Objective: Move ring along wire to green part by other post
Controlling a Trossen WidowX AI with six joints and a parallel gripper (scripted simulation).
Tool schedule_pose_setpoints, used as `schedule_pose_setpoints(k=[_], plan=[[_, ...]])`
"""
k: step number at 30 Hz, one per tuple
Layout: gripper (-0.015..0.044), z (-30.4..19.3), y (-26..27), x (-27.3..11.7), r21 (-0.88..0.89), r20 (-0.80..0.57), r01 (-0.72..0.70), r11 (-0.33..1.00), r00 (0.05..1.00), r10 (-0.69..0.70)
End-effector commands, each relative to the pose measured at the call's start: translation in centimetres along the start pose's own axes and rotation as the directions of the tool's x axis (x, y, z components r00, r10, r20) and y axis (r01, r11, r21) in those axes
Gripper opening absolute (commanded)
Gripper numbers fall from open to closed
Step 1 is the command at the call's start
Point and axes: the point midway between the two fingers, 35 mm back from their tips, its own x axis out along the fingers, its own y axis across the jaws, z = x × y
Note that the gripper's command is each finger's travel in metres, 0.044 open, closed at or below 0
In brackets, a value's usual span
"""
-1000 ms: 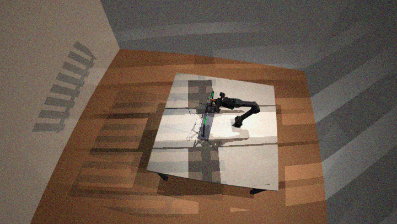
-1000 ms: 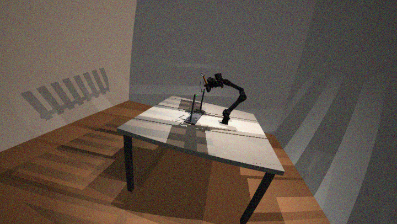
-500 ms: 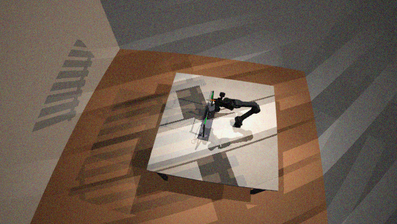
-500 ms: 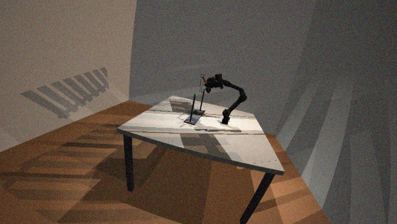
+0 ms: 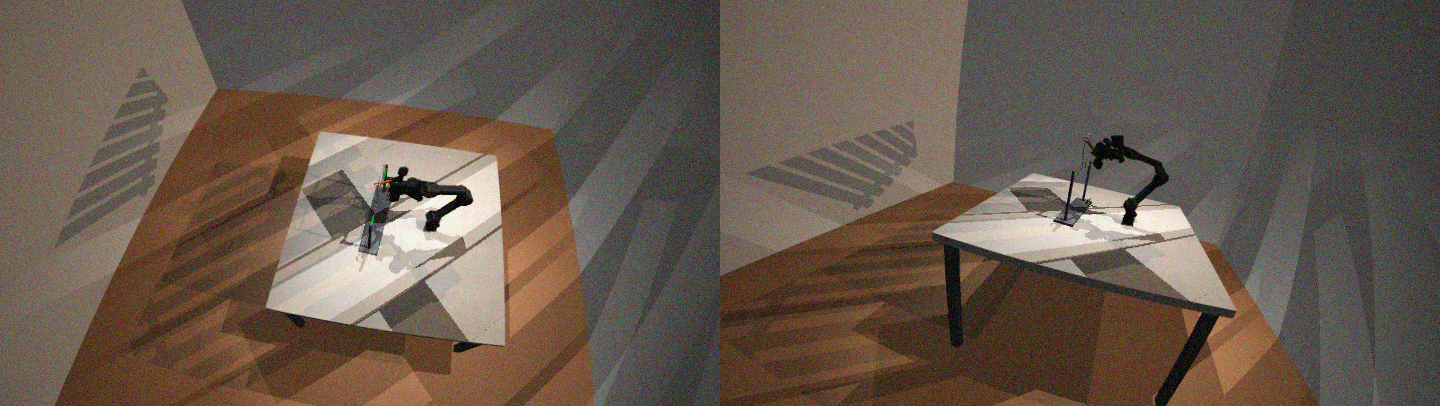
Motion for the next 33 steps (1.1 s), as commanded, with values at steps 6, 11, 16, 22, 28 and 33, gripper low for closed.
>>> schedule_pose_setpoints(k=[6, 11, 16, 22, 28, 33], plan=[[-0.015, -0.2, -0.5, -0.1, -0.098, 0.016, 0.055, 0.994, 0.998, -0.054], [-0.015, -0.2, -0.7, -0.1, -0.152, 0.027, 0.085, 0.985, 0.996, -0.082], [-0.015, -0.1, -1.0, -0.1, -0.206, 0.04, 0.114, 0.972, 0.993, -0.109], [-0.015, 0.0, -1.3, -0.1, -0.269, 0.057, 0.15, 0.951, 0.989, -0.14], [-0.015, 0.1, -1.6, -0.1, -0.33, 0.076, 0.185, 0.926, 0.983, -0.17], [-0.015, 0.1, -1.8, -0.1, -0.379, 0.093, 0.214, 0.9, 0.977, -0.194]])
